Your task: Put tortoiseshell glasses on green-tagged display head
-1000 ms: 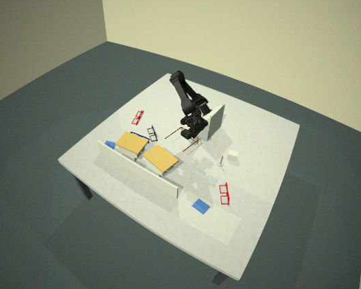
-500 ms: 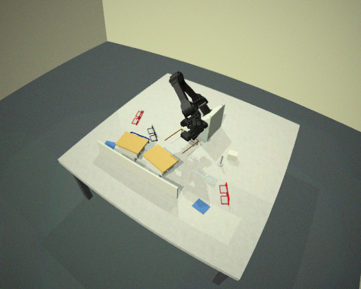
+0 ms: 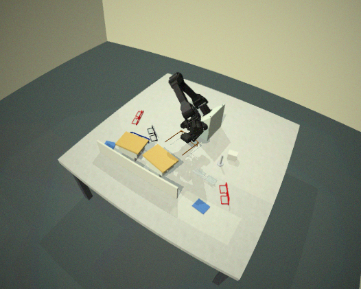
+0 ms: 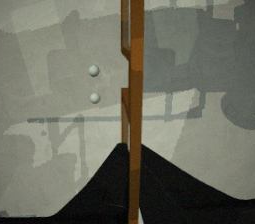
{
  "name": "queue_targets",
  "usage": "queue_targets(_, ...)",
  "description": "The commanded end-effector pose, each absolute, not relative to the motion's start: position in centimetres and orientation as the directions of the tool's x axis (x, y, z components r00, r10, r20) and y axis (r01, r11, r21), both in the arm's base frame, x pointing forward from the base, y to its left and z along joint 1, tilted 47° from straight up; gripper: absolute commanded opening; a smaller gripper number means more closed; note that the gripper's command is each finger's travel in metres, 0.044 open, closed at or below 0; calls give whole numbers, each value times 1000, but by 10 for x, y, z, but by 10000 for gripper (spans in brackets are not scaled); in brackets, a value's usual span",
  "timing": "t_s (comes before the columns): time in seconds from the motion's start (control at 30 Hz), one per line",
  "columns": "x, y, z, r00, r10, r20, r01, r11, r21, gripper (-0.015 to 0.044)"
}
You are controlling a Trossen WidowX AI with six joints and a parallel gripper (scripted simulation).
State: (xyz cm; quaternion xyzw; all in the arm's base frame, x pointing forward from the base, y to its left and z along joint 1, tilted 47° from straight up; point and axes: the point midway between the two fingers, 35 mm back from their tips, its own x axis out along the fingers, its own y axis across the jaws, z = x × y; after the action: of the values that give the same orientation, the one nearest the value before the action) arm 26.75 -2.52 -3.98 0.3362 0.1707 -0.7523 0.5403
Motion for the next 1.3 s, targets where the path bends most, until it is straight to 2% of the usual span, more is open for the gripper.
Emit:
queue_targets(0.0,266,-28,-44,-191,-702,-686,931,-352,102,0)
queue_targets(1.27,304,-45,-43,-185,-704,-685,931,-349,107,0)
